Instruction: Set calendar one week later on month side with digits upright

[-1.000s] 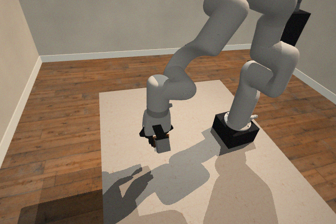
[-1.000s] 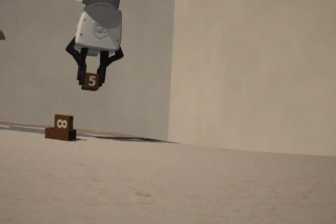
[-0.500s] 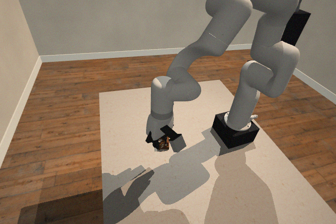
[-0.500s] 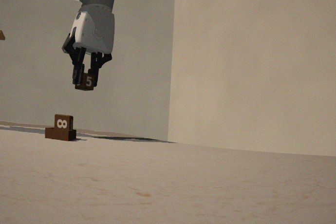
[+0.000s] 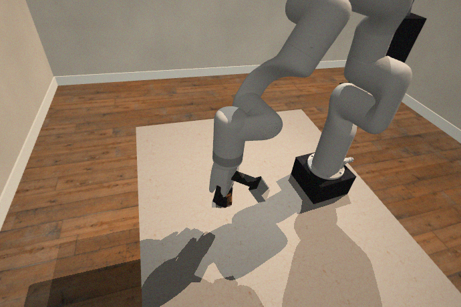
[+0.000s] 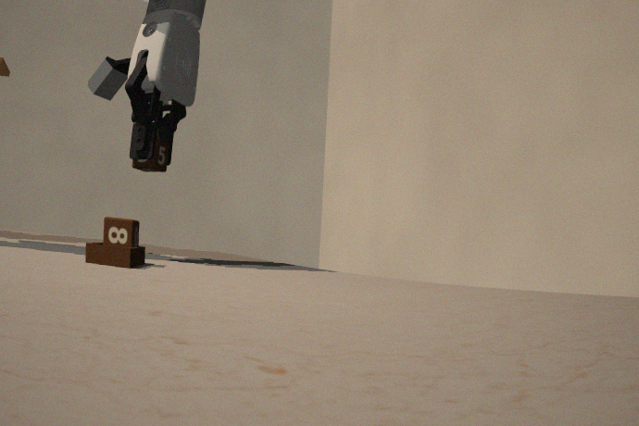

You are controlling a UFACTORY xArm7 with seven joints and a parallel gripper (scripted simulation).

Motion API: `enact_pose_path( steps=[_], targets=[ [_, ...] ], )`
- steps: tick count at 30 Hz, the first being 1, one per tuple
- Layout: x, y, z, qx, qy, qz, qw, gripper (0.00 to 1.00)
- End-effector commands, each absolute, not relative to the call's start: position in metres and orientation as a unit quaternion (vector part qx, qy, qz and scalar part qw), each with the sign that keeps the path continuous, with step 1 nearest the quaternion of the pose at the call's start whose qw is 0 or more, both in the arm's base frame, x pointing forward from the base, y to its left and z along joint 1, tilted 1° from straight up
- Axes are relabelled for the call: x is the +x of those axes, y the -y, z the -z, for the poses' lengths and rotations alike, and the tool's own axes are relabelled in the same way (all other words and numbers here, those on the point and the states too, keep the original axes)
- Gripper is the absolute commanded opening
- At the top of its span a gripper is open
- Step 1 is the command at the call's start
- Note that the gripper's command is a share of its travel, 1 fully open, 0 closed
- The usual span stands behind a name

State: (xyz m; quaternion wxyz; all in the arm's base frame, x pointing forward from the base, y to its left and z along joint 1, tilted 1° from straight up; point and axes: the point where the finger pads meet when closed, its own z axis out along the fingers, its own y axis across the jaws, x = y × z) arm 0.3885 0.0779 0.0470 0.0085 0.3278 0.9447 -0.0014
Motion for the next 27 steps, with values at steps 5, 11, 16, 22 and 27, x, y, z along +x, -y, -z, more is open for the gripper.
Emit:
enact_pose_path(
  steps=[5,11,16,22,27],
  targets=[
    [0.3827,-0.0844,-0.0485,0.2,-0.98,-0.003,0.009,0.29],
    [0.3794,-0.087,-0.0486,0.144,-0.99,-0.002,0.01,0.29],
    [0.3792,-0.0872,-0.0486,0.139,-0.99,-0.002,0.01,0.29],
    [0.3792,-0.0872,-0.0486,0.139,-0.99,-0.002,0.01,0.29],
    [0.3792,-0.0872,-0.0485,0.139,-0.99,-0.002,0.01,0.29]
  ],
)
